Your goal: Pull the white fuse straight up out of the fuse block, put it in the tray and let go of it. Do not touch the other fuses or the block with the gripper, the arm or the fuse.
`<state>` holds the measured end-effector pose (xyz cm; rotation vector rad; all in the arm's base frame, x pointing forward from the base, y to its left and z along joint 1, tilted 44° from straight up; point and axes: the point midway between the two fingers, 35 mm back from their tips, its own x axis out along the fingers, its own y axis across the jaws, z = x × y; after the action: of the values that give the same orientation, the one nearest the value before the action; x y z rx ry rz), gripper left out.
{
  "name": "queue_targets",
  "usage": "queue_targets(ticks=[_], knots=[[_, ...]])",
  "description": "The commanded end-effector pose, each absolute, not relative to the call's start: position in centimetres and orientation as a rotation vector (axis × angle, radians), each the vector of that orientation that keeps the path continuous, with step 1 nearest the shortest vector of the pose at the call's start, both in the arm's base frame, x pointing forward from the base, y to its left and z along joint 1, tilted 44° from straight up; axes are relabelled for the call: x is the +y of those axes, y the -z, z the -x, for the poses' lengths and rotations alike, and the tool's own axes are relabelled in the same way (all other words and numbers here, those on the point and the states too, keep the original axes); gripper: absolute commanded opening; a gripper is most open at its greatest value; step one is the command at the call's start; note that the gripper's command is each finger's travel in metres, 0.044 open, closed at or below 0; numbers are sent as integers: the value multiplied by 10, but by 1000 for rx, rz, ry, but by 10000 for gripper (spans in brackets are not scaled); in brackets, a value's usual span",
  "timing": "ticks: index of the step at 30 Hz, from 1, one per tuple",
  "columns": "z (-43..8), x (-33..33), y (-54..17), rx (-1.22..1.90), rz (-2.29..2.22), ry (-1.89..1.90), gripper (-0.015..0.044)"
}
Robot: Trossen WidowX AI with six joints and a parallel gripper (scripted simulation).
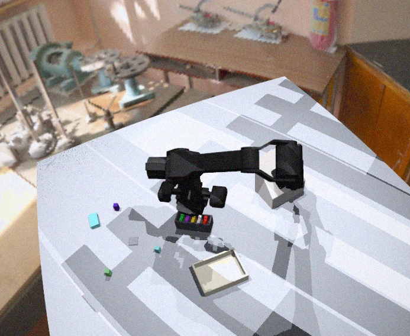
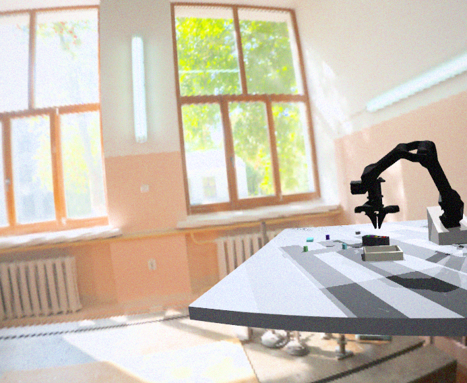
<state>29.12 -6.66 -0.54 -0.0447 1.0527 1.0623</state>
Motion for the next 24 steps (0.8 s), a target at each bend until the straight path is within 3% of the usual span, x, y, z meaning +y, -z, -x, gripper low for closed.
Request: queue_targets(ticks=[1, 24], knots=[[-289, -65, 7, 1065, 35, -1063, 68], [-290, -49, 22, 1064, 35, -1063, 68]])
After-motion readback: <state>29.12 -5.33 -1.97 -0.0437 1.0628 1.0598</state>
